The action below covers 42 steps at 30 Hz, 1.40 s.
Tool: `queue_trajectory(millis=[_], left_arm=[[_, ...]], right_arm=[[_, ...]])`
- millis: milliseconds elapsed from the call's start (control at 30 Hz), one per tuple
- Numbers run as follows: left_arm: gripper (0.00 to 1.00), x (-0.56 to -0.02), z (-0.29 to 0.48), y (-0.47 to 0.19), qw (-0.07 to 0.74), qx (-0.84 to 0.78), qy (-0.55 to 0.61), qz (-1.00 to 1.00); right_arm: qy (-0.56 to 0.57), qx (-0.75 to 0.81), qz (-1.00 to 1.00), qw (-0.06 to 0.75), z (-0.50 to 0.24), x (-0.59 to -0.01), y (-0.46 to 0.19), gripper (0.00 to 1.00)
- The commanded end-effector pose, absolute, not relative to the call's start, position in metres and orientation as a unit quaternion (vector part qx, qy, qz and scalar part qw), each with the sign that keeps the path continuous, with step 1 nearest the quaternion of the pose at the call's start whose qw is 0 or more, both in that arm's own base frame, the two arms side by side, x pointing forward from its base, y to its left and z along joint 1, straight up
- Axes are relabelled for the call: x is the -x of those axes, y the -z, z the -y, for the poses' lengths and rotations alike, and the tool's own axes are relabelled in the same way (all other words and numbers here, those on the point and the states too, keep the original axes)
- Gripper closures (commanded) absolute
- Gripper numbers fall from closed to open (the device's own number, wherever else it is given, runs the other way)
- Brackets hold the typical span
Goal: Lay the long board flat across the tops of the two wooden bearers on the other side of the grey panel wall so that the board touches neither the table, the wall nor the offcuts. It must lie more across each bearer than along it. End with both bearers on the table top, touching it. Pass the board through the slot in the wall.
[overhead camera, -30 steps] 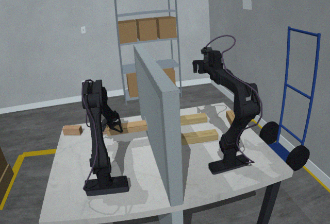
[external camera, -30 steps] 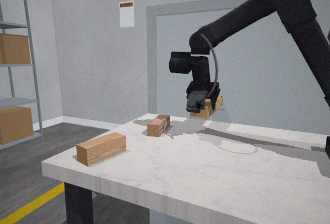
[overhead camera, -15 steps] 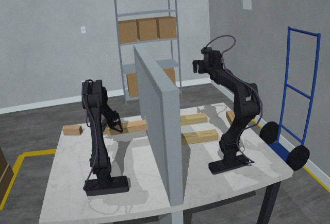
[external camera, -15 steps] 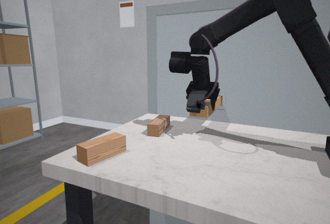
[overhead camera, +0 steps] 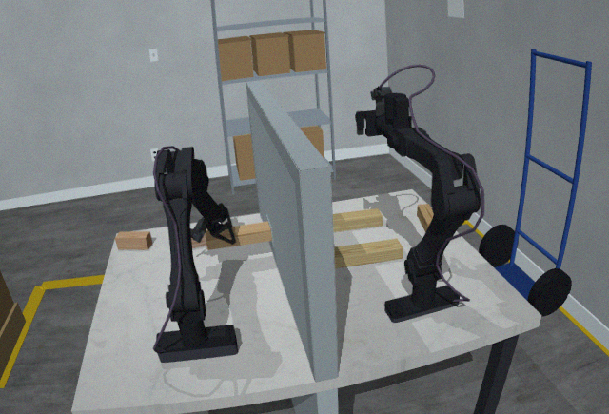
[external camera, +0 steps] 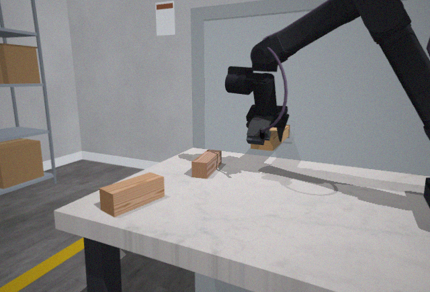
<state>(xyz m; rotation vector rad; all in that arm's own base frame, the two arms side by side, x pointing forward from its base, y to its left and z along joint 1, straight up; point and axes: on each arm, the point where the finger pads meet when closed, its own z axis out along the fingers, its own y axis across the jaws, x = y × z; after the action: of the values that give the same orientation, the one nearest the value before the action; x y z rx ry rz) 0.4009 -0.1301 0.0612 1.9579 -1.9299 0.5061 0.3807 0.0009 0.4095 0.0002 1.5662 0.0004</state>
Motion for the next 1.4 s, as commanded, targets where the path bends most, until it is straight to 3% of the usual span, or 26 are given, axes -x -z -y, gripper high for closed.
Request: queue_trajectory(millis=[0,367,1300,1367], left_arm=[[1.0,-0.427,0.151,-0.108,0.146,-0.671,-0.253,0.682],[1.0,-0.427,0.163,-0.083,0.159,-0.68,-0.23,0.678],[1.0,-0.425,0.204,-0.081,0.161,-0.679,-0.225,0.68],[1.0,-0.426,0.201,-0.103,0.148,-0.672,-0.246,0.683]], right_arm=[[0.012,-0.004,-0.682,0.731,0.005,-0.371,-0.437,0.0],[0.012,-0.004,-0.682,0.731,0.005,-0.371,-0.437,0.0],[0.012,-0.004,-0.682,0.731,0.005,-0.371,-0.437,0.0],[0.012,-0.004,-0.682,0.731,0.005,-0.371,-0.437,0.0]])
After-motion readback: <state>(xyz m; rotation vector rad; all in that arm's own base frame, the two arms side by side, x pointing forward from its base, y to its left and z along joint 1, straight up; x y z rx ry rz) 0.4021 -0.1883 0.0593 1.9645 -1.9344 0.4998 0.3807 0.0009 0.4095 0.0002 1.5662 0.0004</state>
